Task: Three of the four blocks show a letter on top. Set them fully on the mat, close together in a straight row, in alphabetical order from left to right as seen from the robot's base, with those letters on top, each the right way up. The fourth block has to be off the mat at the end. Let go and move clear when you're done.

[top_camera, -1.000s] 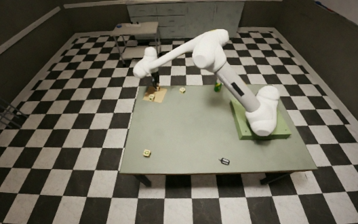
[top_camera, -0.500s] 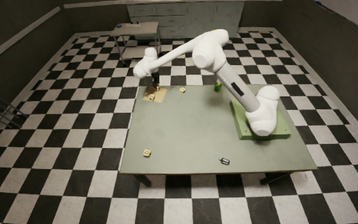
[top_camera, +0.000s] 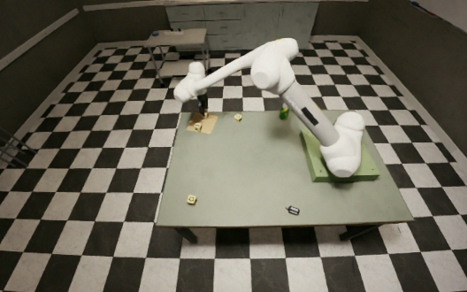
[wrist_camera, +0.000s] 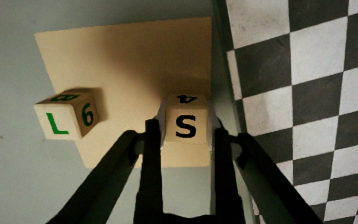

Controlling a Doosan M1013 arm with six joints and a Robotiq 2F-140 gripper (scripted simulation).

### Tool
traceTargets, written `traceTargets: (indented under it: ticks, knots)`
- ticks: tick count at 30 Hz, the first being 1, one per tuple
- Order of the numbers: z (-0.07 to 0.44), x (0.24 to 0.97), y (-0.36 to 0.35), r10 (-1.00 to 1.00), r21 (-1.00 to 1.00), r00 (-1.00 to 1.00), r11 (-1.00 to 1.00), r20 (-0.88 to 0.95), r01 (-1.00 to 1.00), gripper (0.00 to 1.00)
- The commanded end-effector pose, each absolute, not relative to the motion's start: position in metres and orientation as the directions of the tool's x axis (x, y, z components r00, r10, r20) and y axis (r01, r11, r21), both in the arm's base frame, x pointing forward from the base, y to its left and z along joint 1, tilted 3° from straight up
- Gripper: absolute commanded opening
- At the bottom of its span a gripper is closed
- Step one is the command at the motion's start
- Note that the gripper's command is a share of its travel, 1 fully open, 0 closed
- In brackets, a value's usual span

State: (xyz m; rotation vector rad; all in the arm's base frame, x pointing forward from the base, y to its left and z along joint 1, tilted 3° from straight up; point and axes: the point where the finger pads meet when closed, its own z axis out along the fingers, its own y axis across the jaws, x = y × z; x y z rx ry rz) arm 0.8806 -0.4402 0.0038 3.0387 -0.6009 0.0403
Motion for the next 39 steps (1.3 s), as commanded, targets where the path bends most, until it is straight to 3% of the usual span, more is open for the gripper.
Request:
traceTargets:
  ticks: [1,26,39]
  knots:
    - [0.0054,0.8812,-0.4403,-0.380,0.038,0.924,-0.924,0.036,-0.381,0.33]
    - [0.0054,0.8812,-0.4403,-0.380,0.038,0.924,-0.924,0.036,-0.381,0.33]
    - [0.0054,0.8812,-0.4403,-0.380,0.038,0.924,-0.924,0.036,-0.381,0.42]
